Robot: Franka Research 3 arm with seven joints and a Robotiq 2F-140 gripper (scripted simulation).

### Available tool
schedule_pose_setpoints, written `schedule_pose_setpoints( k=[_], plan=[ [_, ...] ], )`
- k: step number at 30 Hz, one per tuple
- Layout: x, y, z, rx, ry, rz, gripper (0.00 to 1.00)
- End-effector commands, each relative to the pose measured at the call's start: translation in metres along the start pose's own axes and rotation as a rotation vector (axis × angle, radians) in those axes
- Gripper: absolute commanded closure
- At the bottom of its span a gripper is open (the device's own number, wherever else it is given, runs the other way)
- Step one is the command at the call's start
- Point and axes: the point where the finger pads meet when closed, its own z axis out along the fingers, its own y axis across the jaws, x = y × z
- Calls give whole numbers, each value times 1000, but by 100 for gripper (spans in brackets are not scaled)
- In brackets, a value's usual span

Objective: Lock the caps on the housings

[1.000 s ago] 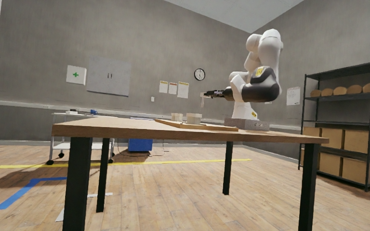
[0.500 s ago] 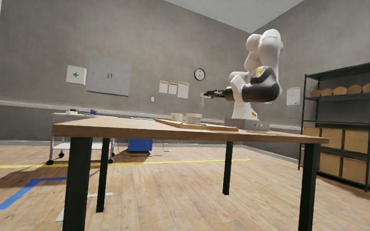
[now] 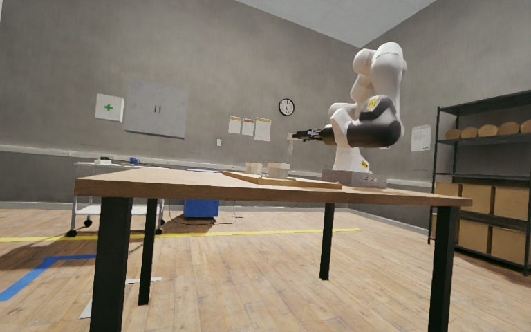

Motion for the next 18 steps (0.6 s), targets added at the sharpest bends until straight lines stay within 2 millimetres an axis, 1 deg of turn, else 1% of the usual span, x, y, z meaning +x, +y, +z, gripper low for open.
schedule_pose_setpoints(
  k=[1,18],
  plan=[
    [0,1,0,-3,4,6,90],
    [-10,1,0,-3,4,6,90]
  ],
)
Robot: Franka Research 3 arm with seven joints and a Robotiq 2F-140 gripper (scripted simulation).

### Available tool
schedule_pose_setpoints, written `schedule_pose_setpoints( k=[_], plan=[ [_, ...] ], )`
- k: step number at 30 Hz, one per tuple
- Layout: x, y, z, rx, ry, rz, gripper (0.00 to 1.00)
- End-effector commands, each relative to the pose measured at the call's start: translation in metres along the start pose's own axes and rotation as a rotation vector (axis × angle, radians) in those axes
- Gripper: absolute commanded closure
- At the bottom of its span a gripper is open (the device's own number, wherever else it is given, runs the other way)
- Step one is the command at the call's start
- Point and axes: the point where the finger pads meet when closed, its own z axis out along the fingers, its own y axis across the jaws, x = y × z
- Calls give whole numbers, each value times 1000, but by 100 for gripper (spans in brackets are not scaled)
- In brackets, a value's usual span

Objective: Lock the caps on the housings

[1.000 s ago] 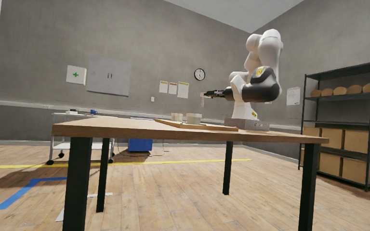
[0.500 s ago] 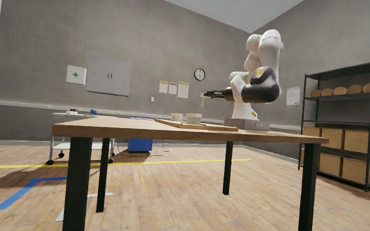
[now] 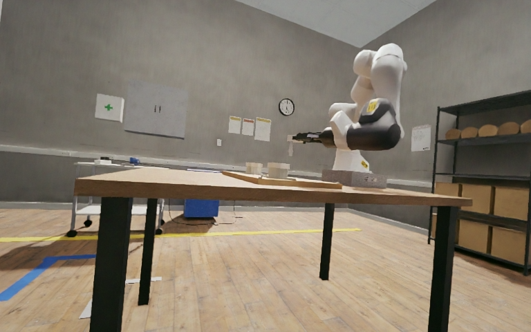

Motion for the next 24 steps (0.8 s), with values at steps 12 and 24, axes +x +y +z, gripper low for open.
schedule_pose_setpoints(
  k=[12,24],
  plan=[
    [-12,0,-1,-1,-1,7,90],
    [-24,0,-1,-1,-1,7,90]
  ],
)
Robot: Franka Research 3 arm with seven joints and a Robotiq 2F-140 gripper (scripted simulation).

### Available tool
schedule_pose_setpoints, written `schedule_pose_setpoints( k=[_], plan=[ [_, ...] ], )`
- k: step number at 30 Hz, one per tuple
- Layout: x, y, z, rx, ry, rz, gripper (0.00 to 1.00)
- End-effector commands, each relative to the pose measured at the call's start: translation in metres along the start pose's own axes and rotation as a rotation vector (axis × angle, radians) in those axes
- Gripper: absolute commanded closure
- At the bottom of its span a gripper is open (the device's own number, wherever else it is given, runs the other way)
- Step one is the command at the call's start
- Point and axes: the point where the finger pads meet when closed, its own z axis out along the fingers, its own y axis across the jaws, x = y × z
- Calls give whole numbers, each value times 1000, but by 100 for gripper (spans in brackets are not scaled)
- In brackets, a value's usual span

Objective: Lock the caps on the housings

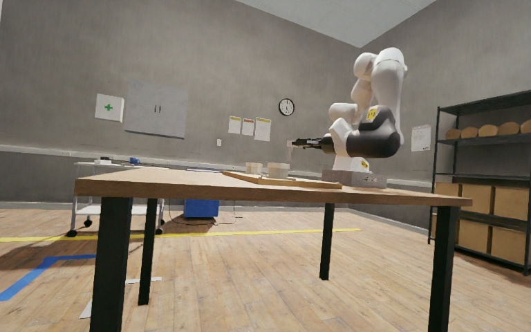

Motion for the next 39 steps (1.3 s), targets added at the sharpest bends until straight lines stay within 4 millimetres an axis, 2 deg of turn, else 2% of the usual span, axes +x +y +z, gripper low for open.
schedule_pose_setpoints(
  k=[1,39],
  plan=[
    [-3,0,0,-3,-2,9,90],
    [-46,-1,-2,-3,-2,9,90]
  ],
)
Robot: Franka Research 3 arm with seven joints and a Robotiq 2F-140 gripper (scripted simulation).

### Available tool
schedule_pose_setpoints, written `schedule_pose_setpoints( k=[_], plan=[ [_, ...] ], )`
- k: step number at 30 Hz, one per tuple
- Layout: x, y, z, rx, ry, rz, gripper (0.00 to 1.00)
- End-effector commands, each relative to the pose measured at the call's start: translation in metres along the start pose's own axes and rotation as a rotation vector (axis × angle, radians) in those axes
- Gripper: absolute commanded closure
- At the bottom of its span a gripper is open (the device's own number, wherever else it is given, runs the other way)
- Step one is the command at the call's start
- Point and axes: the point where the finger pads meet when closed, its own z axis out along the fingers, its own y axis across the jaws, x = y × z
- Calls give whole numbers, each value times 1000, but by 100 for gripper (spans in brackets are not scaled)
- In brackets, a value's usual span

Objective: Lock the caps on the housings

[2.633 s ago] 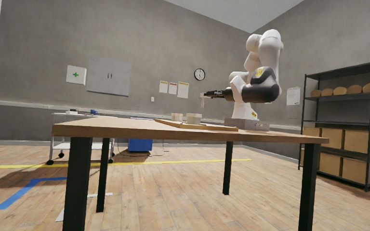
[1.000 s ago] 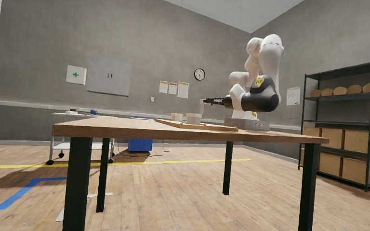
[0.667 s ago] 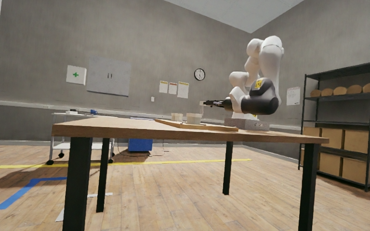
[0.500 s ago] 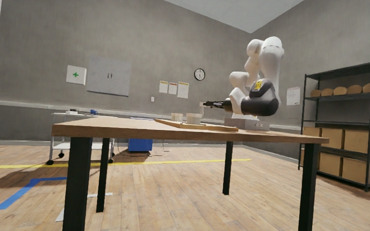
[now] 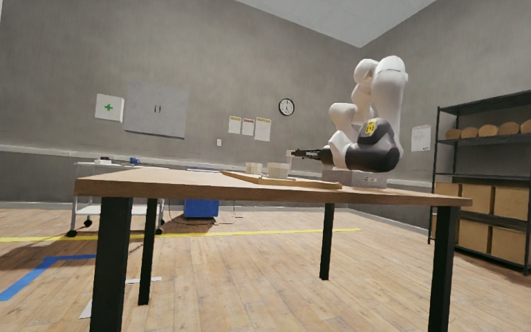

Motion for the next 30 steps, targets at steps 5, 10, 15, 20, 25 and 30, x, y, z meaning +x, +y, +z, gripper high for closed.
schedule_pose_setpoints(
  k=[5,10,15,20,25,30],
  plan=[
    [-8,0,0,-4,-1,7,90],
    [-13,0,0,-4,-1,7,90],
    [-15,0,0,-4,-1,7,90],
    [-19,0,0,-4,-1,7,90],
    [-22,0,0,-4,-1,7,90],
    [-23,0,0,-4,-1,7,90]
  ],
)
